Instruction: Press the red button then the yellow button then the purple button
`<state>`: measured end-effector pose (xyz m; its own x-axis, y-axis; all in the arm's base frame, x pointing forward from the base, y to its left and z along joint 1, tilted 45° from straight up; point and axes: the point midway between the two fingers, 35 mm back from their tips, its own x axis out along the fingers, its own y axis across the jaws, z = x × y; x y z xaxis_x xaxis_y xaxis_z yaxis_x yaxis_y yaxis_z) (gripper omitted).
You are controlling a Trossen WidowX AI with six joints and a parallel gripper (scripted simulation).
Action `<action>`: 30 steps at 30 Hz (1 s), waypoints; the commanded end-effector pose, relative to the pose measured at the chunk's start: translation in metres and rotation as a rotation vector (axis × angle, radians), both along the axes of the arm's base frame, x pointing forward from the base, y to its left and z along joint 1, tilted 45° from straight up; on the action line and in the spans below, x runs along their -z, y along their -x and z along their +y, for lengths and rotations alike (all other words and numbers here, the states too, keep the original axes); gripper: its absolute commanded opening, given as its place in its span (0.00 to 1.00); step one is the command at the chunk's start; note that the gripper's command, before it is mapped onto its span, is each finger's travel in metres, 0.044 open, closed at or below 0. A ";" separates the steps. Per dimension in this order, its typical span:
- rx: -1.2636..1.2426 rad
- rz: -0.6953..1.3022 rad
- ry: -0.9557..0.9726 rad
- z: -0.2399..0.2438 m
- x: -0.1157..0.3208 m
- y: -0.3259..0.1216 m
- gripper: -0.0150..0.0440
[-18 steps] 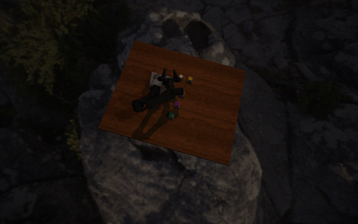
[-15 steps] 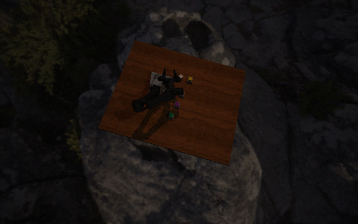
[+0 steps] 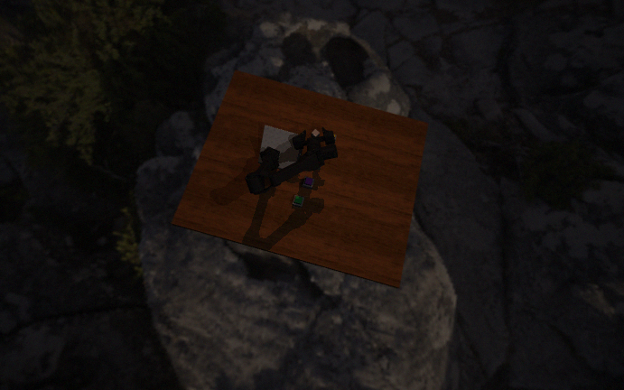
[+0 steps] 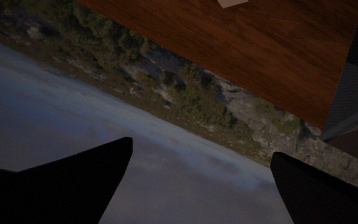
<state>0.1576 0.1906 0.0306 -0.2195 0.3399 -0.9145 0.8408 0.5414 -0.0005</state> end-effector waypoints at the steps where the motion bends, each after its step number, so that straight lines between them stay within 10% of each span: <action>1: -0.259 -0.114 0.194 -0.011 0.005 -0.017 0.93; 10: -1.115 -0.076 0.864 -0.057 -0.022 -0.048 0.93; 21: -1.207 -0.059 0.922 -0.057 -0.028 -0.053 0.93; 30: -1.207 -0.060 0.924 -0.100 0.016 -0.060 0.53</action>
<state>0.2157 0.0985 0.0234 0.0940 -0.6908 -0.7169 -0.0776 0.7128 -0.6970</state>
